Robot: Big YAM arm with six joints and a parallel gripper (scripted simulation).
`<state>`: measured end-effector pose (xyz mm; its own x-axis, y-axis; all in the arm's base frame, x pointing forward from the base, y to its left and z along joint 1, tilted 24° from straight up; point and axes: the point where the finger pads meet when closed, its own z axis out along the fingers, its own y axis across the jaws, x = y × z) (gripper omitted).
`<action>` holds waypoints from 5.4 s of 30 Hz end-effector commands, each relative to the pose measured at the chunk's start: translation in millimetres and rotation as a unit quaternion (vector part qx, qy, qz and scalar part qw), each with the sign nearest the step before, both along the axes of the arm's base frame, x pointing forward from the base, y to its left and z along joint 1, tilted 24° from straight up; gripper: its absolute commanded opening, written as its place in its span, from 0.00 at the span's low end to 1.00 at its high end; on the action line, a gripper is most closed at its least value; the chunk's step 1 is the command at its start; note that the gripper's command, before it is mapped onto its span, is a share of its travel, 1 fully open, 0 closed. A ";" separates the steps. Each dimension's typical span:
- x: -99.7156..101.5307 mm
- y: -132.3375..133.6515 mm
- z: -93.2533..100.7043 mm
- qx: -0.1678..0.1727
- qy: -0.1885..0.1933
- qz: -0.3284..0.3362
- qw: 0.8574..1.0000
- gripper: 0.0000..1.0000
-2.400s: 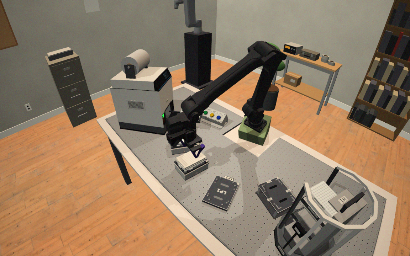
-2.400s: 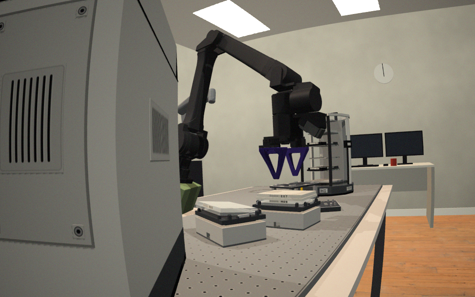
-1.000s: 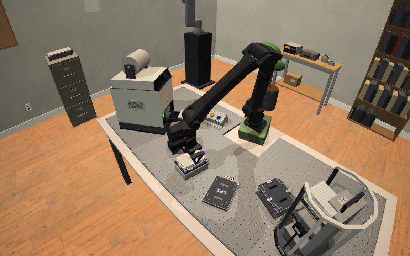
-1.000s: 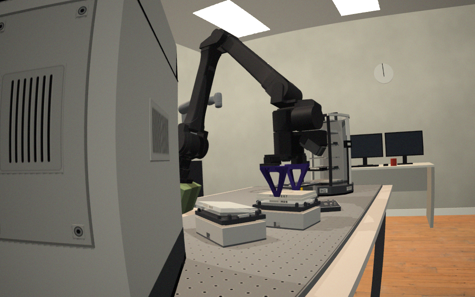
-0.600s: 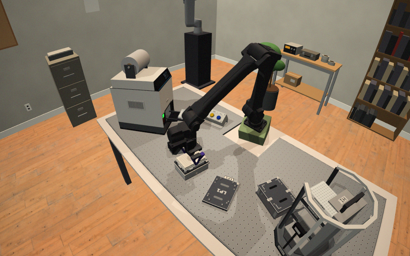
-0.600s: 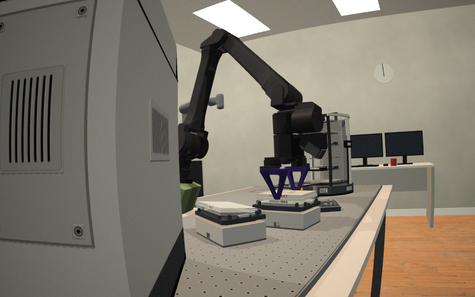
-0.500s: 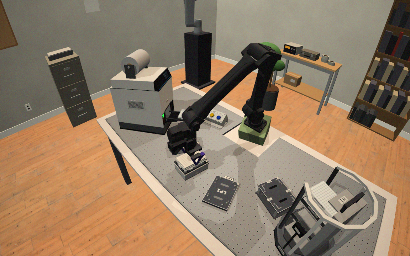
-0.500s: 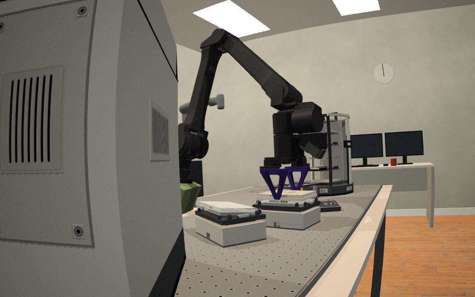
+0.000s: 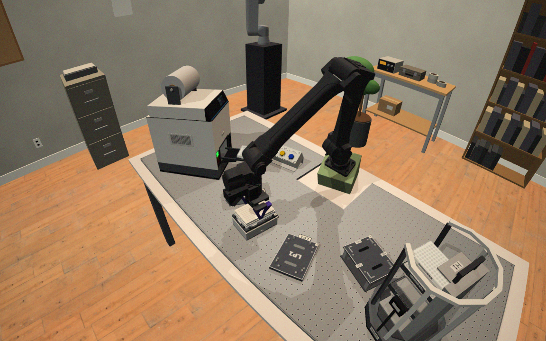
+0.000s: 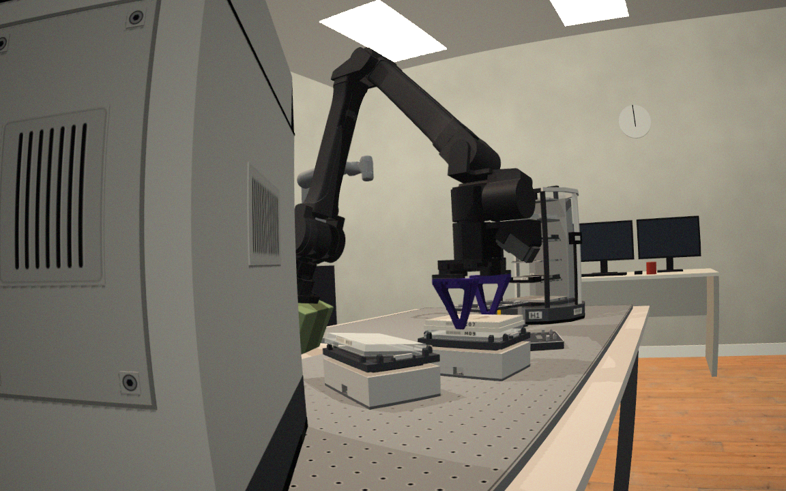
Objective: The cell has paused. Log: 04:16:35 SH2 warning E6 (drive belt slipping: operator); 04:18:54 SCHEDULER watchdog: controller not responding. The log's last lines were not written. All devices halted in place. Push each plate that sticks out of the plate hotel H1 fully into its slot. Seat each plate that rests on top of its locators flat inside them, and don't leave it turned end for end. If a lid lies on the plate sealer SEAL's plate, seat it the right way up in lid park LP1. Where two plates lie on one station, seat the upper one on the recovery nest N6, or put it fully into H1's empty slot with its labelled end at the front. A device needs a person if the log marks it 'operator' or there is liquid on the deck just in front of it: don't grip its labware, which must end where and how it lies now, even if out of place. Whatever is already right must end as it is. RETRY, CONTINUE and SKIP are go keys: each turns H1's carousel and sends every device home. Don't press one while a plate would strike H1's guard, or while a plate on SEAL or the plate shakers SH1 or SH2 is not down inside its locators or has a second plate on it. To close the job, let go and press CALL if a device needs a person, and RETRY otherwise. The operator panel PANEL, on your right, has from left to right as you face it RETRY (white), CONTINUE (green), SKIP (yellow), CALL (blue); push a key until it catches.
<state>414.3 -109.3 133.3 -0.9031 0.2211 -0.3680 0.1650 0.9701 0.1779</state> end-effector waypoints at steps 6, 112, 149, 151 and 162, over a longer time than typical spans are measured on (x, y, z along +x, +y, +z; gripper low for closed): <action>2.8 4.6 -1.2 -0.001 -0.005 0.001 1.000 0.84; 6.1 -11.8 39.9 -0.009 -0.020 -0.001 1.000 0.84; -5.3 -13.7 65.8 -0.012 -0.028 -0.002 1.000 0.84; -7.6 -14.0 70.9 -0.012 -0.029 -0.001 1.000 0.84; -15.6 -17.3 80.8 -0.007 -0.014 -0.002 1.000 0.84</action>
